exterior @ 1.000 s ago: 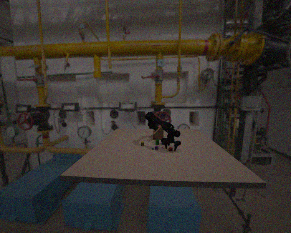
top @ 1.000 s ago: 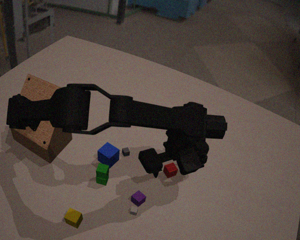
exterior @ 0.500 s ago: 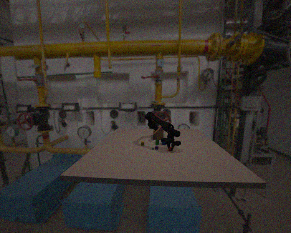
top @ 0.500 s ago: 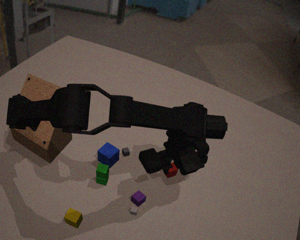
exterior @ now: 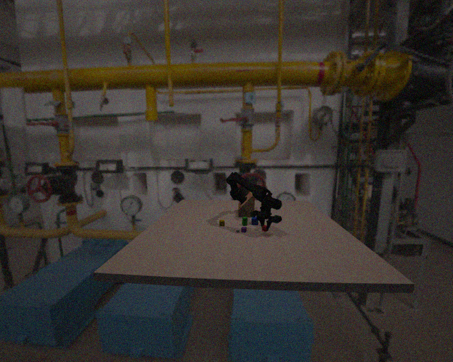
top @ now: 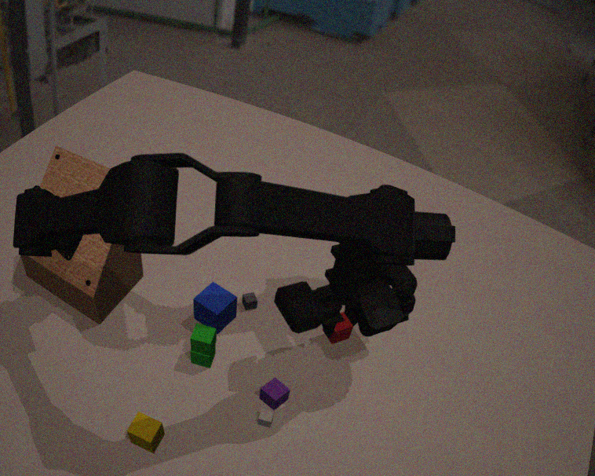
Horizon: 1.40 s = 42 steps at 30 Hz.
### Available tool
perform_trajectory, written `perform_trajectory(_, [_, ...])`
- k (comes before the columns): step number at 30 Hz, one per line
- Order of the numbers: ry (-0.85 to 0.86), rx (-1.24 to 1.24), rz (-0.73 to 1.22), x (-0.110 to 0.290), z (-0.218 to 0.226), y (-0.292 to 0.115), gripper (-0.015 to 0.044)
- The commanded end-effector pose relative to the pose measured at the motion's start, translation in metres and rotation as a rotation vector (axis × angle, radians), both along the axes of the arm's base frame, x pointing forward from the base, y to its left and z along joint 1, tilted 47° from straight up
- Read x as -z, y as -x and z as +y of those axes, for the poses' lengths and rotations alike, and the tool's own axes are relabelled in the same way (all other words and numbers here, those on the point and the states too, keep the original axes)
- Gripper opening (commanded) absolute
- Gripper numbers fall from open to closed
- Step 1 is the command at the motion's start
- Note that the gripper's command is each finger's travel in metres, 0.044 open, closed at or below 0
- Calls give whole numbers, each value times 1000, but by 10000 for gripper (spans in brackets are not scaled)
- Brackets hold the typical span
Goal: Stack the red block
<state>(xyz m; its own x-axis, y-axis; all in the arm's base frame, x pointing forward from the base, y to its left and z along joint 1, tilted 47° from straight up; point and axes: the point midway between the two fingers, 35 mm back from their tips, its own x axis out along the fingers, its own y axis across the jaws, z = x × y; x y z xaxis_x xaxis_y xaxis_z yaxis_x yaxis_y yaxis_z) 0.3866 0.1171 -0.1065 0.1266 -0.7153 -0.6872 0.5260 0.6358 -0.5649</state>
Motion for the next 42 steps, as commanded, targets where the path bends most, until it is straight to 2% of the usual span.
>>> perform_trajectory(1, [-15,-10,-15,-17,20,1,0])
perform_trajectory(18, [-17,-10,-14,-67,71,11,0])
perform_trajectory(26, [-17,-10,-14,-70,70,11,0])
perform_trajectory(42, [-15,-10,-12,-103,46,40,0])
